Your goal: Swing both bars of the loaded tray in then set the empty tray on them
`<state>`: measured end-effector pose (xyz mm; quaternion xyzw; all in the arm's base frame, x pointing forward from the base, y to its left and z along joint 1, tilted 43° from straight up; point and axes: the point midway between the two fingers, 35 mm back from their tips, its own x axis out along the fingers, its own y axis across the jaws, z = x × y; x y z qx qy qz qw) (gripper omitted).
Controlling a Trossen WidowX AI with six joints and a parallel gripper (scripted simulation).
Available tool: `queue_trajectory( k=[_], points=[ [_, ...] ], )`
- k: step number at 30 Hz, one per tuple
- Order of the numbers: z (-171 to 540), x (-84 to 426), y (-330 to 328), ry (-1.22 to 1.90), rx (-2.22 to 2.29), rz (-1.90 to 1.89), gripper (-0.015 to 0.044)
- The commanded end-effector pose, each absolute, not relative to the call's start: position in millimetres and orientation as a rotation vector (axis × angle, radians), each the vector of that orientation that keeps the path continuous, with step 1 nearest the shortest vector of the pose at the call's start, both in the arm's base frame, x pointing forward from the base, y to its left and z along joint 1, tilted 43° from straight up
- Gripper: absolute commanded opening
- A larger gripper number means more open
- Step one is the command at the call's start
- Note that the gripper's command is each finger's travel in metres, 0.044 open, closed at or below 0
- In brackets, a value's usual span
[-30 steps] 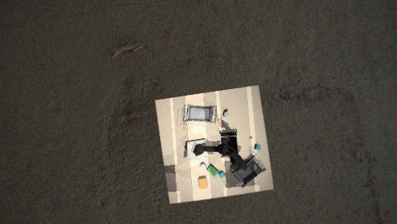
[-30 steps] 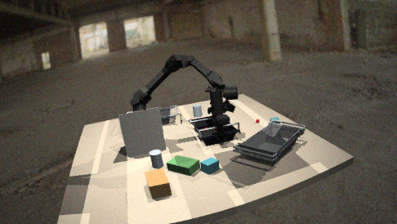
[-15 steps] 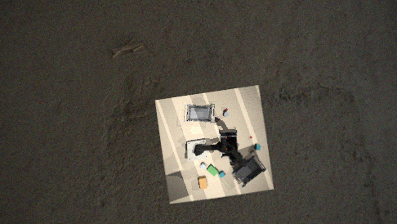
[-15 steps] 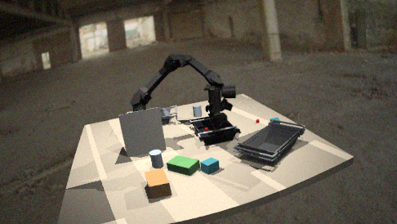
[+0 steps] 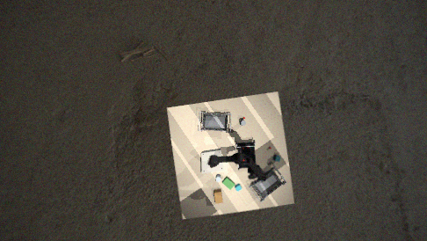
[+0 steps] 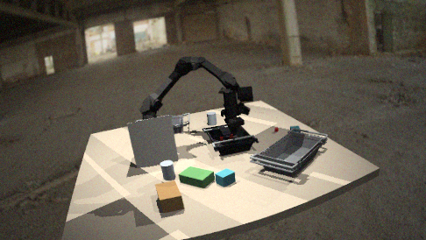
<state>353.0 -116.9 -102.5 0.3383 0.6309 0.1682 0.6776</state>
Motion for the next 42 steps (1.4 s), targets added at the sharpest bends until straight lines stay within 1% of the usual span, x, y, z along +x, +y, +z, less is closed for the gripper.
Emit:
queue_trajectory(
  k=[1,9,12,13,42],
  points=[
    [-103.0,353.0,-116.9,1.417,0.762,0.377,0.0087],
    [-103.0,353.0,-116.9,1.417,0.762,0.377,0.0087],
    [-103.0,353.0,-116.9,1.417,0.762,0.377,0.0008],
    [-103.0,353.0,-116.9,1.417,0.762,0.377,0.0],
    [-102.5,352.9,-116.9,1.418,0.76,0.378,0.0]
  ],
)
